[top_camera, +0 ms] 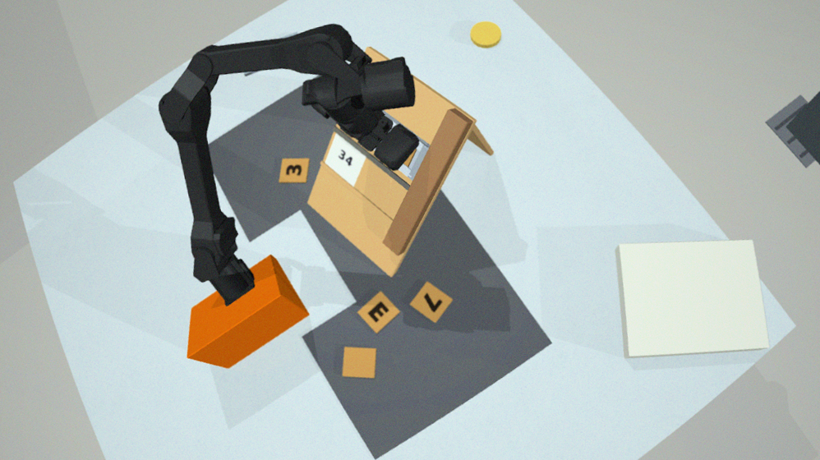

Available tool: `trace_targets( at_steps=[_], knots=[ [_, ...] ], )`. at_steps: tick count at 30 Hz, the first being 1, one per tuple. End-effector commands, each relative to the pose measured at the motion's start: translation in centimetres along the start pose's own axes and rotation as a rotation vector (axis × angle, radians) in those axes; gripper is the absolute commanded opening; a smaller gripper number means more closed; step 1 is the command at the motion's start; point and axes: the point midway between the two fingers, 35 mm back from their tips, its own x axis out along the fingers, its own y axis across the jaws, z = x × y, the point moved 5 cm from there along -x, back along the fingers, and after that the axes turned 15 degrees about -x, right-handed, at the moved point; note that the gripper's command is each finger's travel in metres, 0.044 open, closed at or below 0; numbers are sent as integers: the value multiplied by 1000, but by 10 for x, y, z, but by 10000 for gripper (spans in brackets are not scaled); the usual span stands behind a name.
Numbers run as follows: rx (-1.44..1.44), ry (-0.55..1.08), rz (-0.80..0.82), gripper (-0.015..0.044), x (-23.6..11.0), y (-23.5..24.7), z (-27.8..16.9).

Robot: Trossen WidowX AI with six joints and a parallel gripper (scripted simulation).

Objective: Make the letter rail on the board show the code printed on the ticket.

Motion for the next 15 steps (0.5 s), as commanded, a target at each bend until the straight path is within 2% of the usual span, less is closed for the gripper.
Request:
trace_targets(
  at_steps=[1,15],
  knots=[
    [-17,63,25,0,0,6,4],
    [-17,66,30,0,3,5,8]
  ],
)
